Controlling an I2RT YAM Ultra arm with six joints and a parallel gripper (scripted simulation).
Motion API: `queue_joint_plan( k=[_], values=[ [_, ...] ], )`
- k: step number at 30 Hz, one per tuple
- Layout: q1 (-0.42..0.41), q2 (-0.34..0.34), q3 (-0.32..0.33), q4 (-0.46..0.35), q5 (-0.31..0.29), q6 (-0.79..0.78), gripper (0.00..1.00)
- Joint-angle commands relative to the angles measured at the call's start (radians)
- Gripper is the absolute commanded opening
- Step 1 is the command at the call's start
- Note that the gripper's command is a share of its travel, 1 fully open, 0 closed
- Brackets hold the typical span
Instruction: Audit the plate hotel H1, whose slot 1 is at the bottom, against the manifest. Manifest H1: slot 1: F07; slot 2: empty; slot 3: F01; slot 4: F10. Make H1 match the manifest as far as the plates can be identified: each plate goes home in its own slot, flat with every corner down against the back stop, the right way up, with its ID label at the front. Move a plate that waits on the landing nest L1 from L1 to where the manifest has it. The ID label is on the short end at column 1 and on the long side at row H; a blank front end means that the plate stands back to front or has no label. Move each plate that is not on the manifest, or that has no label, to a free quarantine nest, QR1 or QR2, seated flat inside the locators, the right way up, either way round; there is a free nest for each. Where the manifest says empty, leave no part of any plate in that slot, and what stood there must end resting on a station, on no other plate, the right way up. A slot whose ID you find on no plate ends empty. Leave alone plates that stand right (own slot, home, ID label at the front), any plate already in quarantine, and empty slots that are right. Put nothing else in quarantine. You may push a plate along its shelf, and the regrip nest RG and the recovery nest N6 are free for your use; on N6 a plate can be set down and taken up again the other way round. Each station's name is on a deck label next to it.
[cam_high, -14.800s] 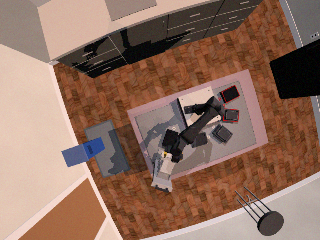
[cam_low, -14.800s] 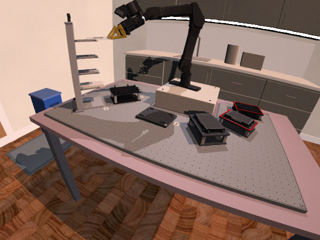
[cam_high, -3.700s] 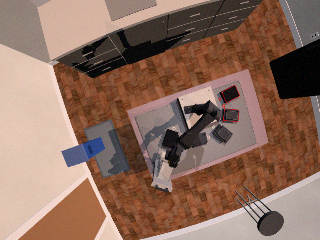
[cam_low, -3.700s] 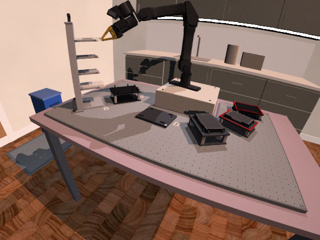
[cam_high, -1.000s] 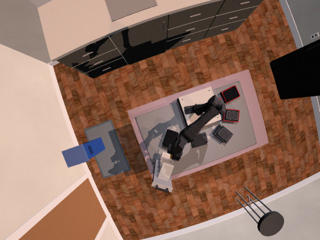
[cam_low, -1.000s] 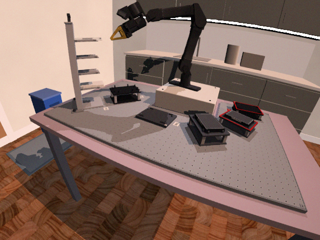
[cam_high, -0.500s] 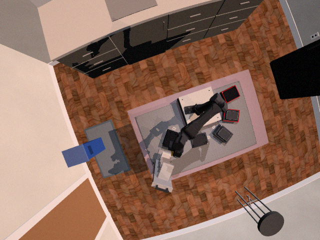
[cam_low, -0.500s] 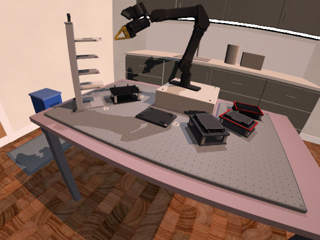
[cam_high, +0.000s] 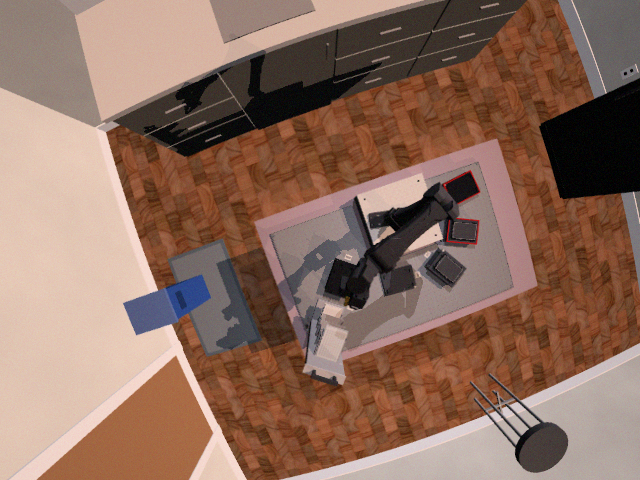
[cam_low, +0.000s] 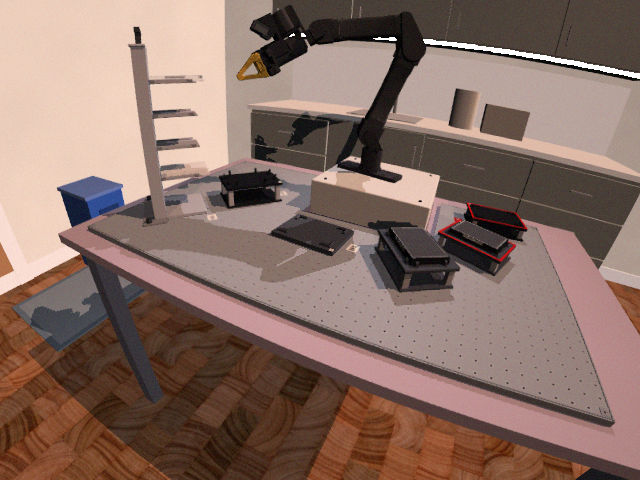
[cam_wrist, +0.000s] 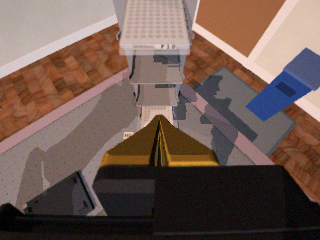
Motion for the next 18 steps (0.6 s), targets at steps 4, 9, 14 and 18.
queue_joint_plan(
  k=[4,9,14,18],
  values=[
    [-0.016,-0.033,-0.007,-0.032,-0.024,-0.017,0.00],
    [-0.016,-0.037,-0.051,0.008,-0.024,-0.017,0.00],
    [-0.016,-0.038,-0.105,0.061,-0.023,-0.017,0.00],
    [-0.016,-0.037,-0.147,0.103,-0.023,-0.016,0.00]
  ],
)
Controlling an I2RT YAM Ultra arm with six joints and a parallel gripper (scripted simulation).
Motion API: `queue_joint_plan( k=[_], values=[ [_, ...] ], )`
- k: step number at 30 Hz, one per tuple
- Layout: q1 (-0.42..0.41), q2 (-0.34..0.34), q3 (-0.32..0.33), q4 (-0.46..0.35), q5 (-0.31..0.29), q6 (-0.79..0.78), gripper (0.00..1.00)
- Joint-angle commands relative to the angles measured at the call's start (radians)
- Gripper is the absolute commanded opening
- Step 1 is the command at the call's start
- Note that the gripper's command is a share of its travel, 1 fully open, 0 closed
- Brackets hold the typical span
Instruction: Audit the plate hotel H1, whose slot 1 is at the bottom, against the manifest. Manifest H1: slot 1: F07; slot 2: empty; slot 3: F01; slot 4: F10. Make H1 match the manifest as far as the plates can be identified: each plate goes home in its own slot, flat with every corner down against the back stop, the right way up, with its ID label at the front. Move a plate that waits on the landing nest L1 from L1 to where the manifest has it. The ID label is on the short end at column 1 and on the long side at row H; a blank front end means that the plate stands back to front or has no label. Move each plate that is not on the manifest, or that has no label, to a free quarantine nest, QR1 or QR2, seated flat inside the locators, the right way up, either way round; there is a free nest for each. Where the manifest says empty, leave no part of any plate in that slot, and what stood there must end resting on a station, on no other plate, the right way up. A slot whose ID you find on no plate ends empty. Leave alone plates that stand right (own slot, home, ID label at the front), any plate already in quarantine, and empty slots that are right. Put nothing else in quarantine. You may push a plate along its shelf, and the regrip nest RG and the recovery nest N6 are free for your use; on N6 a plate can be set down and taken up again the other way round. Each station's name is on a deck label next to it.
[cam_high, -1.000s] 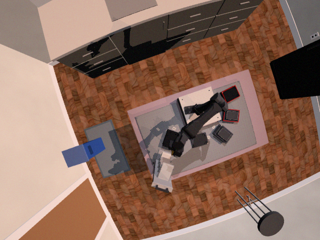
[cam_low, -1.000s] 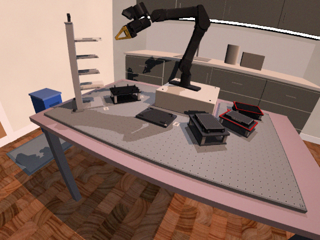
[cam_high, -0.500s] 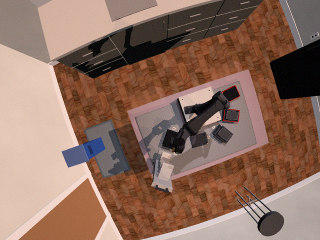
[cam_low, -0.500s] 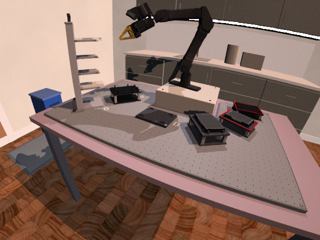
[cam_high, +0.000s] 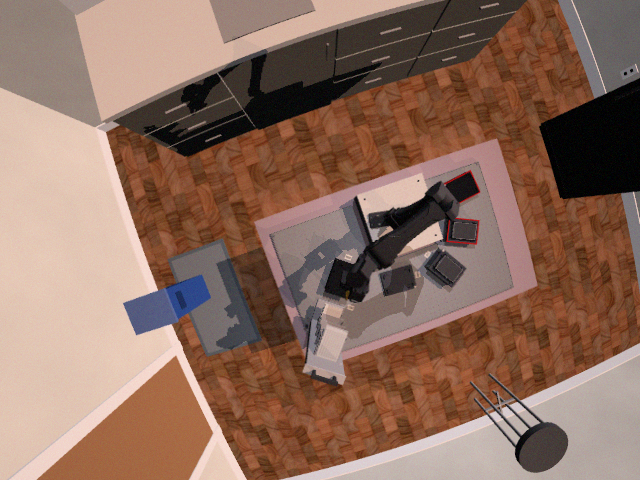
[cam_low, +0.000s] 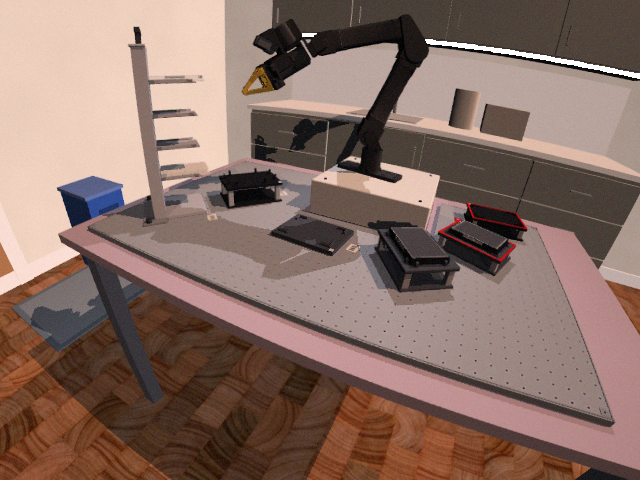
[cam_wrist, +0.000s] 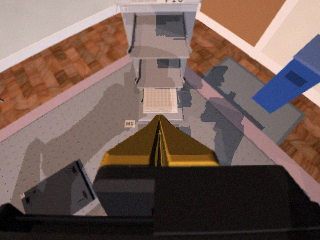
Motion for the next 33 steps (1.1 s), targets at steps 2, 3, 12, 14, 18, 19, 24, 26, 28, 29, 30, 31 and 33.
queue_joint_plan(
  k=[2,3,12,14,18,19,24,26,28,29,30,31,33],
  values=[
    [0.000,-0.004,-0.027,0.064,-0.005,-0.003,0.00],
    [0.000,-0.004,-0.027,0.064,-0.005,-0.003,0.00],
    [0.001,0.006,-0.106,0.153,-0.004,-0.002,0.00],
    [0.001,0.009,-0.125,0.176,-0.004,-0.002,0.00],
    [0.001,0.018,-0.163,0.222,-0.004,-0.002,0.00],
    [0.001,0.021,-0.172,0.234,-0.004,-0.002,0.00],
    [0.002,0.030,-0.199,0.270,-0.004,-0.002,0.00],
    [0.002,0.037,-0.217,0.295,-0.004,-0.002,0.00],
    [0.028,0.026,-0.226,0.300,0.018,0.014,0.00],
    [0.042,0.021,-0.231,0.303,0.030,0.022,0.00],
    [0.055,0.016,-0.235,0.306,0.041,0.031,0.00],
    [0.069,0.011,-0.239,0.308,0.053,0.039,0.00],
    [0.097,0.002,-0.247,0.313,0.076,0.055,0.00]
  ],
)
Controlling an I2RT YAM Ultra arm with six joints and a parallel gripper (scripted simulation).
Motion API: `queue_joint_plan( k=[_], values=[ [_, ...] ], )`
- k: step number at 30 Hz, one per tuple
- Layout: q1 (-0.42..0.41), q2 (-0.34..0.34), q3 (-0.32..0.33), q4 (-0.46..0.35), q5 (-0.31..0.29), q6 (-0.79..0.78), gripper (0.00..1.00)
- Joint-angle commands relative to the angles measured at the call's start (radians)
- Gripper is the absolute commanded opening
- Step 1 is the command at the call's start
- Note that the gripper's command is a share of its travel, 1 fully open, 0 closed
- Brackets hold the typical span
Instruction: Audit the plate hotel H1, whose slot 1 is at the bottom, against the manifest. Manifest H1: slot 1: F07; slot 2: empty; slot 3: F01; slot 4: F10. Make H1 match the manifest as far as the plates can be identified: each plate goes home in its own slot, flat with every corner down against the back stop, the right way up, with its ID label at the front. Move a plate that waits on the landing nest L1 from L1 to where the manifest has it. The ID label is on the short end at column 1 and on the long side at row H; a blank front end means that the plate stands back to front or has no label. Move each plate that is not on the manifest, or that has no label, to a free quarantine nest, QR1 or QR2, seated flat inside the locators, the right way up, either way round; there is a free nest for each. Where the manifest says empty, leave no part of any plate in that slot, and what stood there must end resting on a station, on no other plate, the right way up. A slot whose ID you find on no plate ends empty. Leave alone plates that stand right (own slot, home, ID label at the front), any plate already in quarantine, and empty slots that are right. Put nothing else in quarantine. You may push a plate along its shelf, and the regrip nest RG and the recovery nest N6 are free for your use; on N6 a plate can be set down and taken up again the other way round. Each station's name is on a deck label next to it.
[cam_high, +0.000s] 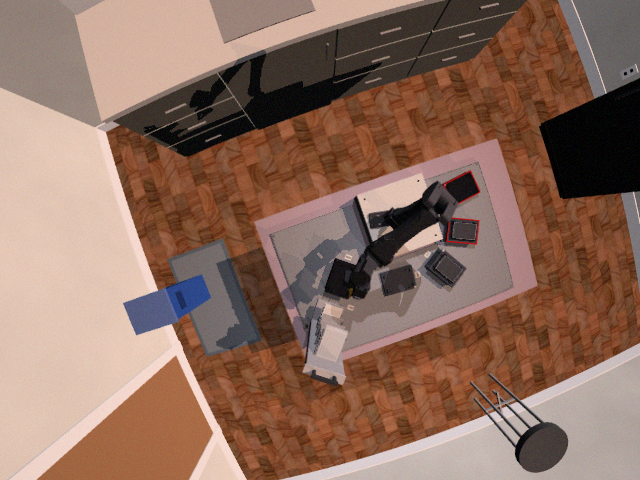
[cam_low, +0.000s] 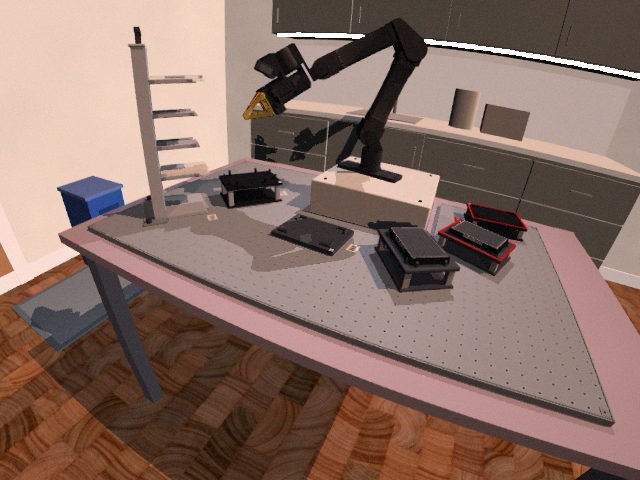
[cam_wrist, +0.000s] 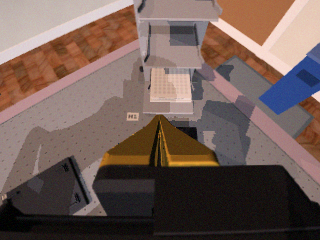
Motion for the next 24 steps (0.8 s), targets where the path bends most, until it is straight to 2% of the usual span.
queue_joint_plan(
  k=[1,3,5,20,22,24],
  values=[
    [0.038,-0.021,-0.002,0.024,0.046,0.036,0.00],
    [0.066,-0.029,-0.008,0.029,0.070,0.053,0.00],
    [0.066,-0.029,-0.008,0.029,0.070,0.053,0.00],
    [0.290,-0.058,-0.038,0.056,0.262,0.172,0.00],
    [0.290,-0.058,-0.038,0.056,0.262,0.172,0.00],
    [0.320,-0.058,-0.039,0.060,0.287,0.187,0.00]
  ],
)
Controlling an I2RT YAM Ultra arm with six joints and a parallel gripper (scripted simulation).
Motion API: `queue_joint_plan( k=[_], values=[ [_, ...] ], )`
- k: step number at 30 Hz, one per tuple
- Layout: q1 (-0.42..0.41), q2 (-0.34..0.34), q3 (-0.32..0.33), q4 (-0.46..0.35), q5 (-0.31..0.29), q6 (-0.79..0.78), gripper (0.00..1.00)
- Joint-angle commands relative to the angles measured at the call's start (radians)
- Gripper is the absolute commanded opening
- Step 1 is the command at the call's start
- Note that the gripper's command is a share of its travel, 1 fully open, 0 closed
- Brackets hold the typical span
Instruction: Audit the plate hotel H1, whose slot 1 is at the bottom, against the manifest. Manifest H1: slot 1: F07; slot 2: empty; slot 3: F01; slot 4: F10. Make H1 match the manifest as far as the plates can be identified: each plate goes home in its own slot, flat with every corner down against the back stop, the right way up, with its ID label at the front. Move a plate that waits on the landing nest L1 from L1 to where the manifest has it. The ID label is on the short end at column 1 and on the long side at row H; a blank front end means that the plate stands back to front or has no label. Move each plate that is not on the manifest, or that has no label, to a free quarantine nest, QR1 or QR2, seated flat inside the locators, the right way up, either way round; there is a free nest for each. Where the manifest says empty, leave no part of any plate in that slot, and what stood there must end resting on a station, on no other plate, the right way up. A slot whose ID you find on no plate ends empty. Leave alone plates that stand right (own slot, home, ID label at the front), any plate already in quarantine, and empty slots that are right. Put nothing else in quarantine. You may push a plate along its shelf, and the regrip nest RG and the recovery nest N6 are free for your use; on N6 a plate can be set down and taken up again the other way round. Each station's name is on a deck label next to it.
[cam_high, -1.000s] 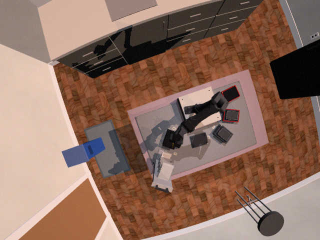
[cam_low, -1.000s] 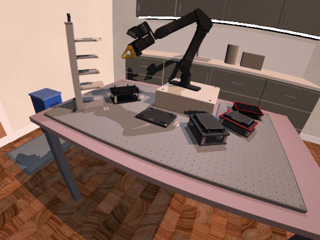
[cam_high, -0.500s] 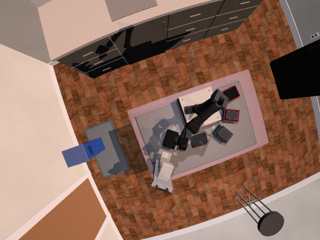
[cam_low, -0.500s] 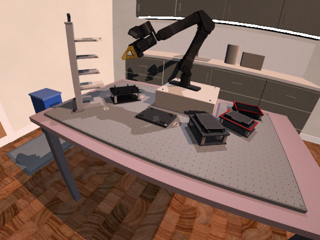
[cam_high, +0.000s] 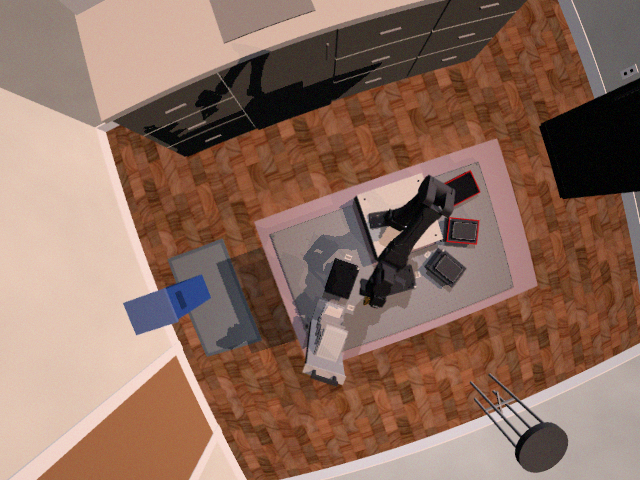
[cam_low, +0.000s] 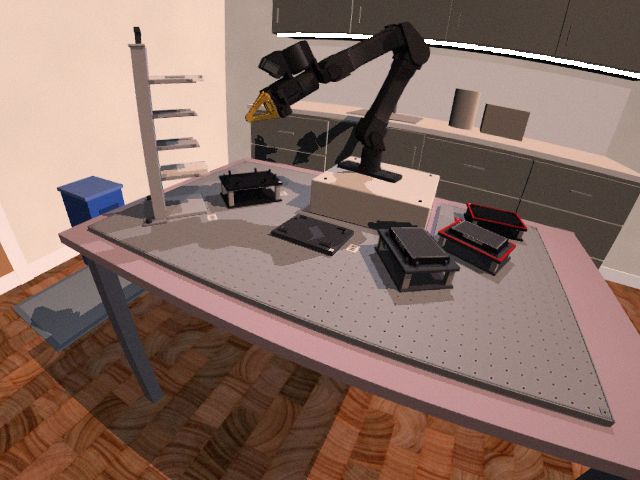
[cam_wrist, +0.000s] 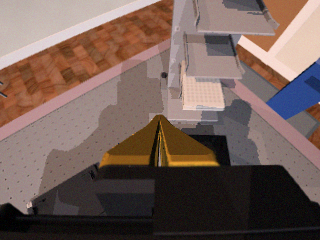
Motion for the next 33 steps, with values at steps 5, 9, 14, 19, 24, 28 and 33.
queue_joint_plan(
  k=[5,9,14,19,24,28,33],
  values=[
    [0.097,0.001,0.004,0.013,0.108,0.066,0.00],
    [0.157,0.009,0.007,0.018,0.160,0.096,0.00],
    [0.199,0.013,0.034,-0.034,0.175,0.083,0.00],
    [0.237,0.018,0.071,-0.104,0.179,0.057,0.00],
    [0.284,0.032,0.121,-0.189,0.186,0.027,0.00],
    [0.323,0.049,0.164,-0.257,0.191,0.004,0.00],
    [0.352,0.064,0.198,-0.306,0.195,-0.011,0.00]
  ],
)
